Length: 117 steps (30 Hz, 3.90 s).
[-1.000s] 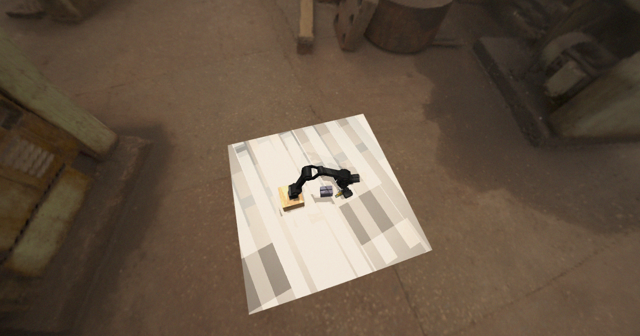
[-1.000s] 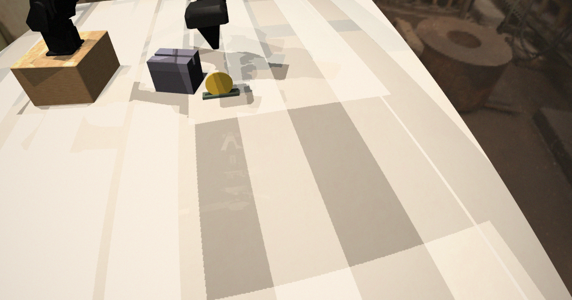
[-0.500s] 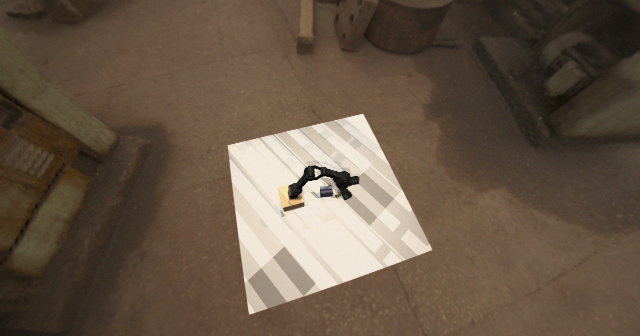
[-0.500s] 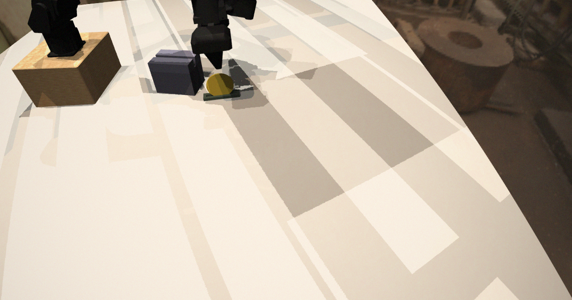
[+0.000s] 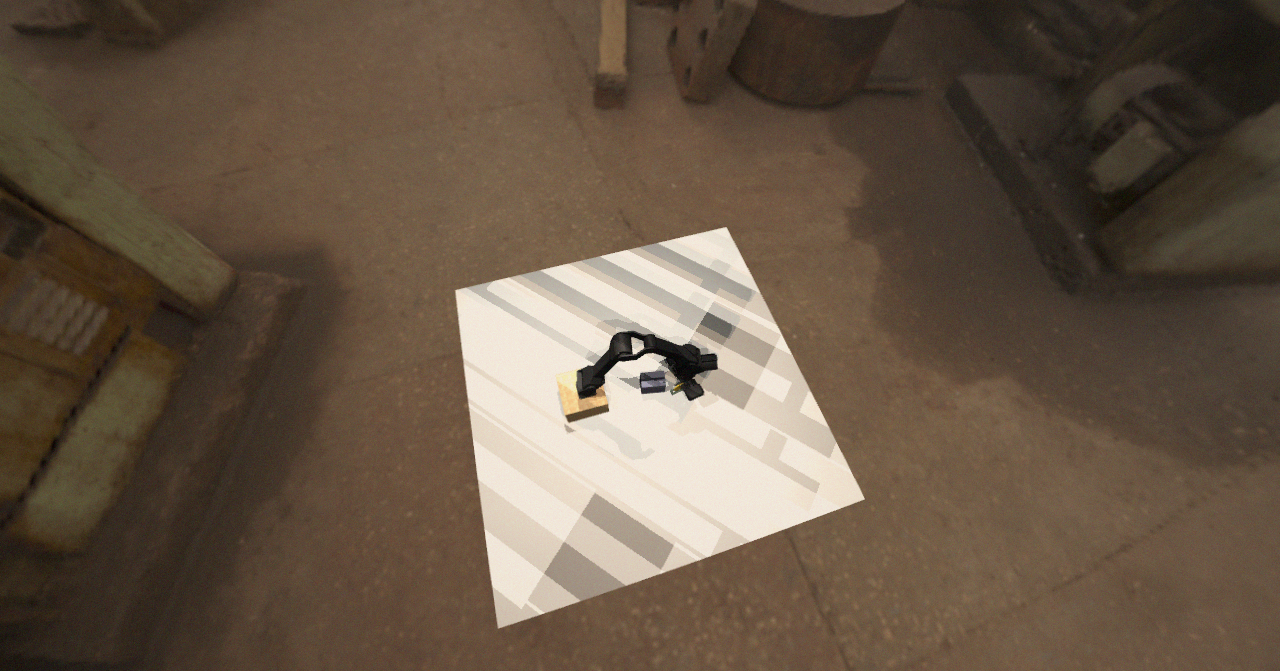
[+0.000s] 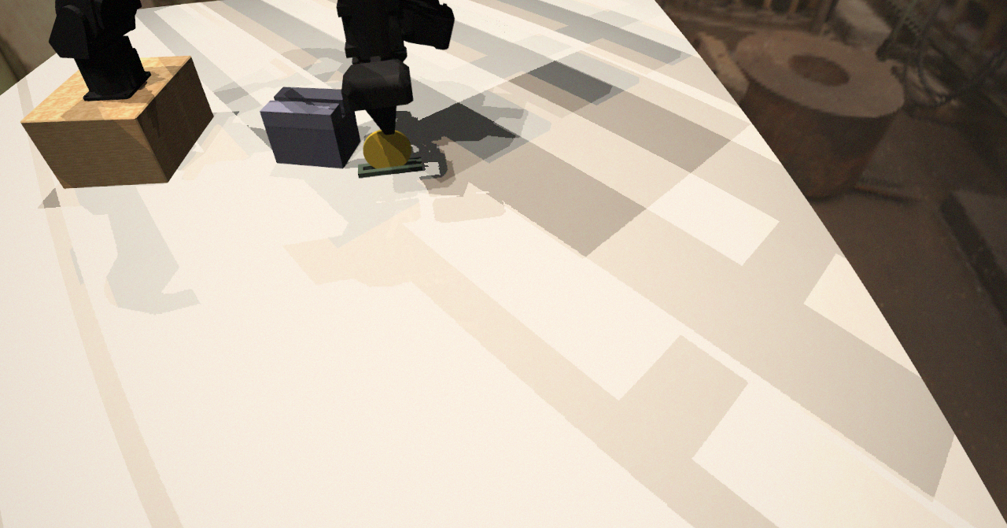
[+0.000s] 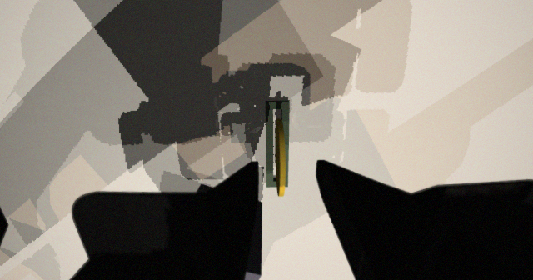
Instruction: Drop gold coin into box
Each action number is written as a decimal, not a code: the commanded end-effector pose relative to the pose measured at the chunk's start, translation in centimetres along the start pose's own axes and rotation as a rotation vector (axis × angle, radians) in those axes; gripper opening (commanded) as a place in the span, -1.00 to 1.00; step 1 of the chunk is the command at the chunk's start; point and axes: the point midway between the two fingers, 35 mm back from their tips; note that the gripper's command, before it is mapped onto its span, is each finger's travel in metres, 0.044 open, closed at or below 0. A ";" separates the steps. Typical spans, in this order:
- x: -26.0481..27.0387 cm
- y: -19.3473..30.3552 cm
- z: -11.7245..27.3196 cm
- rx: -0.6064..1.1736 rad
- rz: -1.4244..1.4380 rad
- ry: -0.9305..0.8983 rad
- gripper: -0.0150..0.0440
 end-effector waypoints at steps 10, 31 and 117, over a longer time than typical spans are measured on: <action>0.2 0.5 -2.7 0.020 -0.003 -0.007 0.05; 0.3 0.7 -5.3 0.020 -0.003 -0.007 0.05; 1.3 2.4 4.8 0.022 -0.348 -0.004 -0.49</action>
Point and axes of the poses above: the point midway between the two fingers, 35 mm back from their tips, its own z axis back along the fingers, its own x axis across the jaws, y = z × x, and after that the axes turned 10 degrees about z, right-handed
